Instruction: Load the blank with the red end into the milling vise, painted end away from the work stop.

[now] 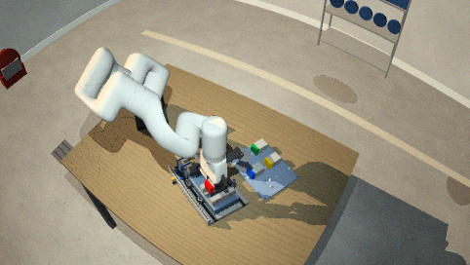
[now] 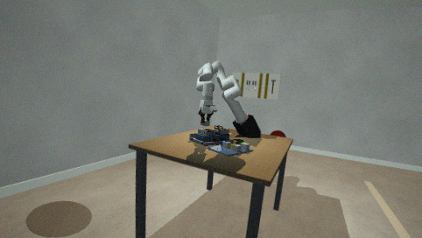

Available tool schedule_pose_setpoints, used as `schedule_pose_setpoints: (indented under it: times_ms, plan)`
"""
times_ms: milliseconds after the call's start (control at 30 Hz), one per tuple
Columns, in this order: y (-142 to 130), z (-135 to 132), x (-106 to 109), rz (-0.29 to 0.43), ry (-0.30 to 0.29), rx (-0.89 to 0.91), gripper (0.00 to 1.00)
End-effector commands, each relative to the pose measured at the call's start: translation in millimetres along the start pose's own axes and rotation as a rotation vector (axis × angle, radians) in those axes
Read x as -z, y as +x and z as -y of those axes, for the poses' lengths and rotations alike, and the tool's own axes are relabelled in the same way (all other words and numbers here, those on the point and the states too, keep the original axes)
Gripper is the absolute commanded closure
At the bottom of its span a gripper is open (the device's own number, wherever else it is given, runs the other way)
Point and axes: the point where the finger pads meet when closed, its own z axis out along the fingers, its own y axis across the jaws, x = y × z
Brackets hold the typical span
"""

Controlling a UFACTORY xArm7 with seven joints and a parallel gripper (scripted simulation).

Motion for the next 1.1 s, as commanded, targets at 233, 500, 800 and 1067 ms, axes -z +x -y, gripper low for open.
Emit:
schedule_pose_setpoints:
  times_ms: [233,500,800,1067]
  plan:
    - [2.2,-0.2,1.1,-0.001,-0.003,-0.001,1.00]
    - [5.5,1.6,1.2,-0.001,-0.003,-0.001,1.00]
    - [6.1,2.0,1.3,-0.001,-0.003,-0.001,1.00]
    - [7.8,2.9,1.3,-0.001,-0.003,-0.001,1.00]
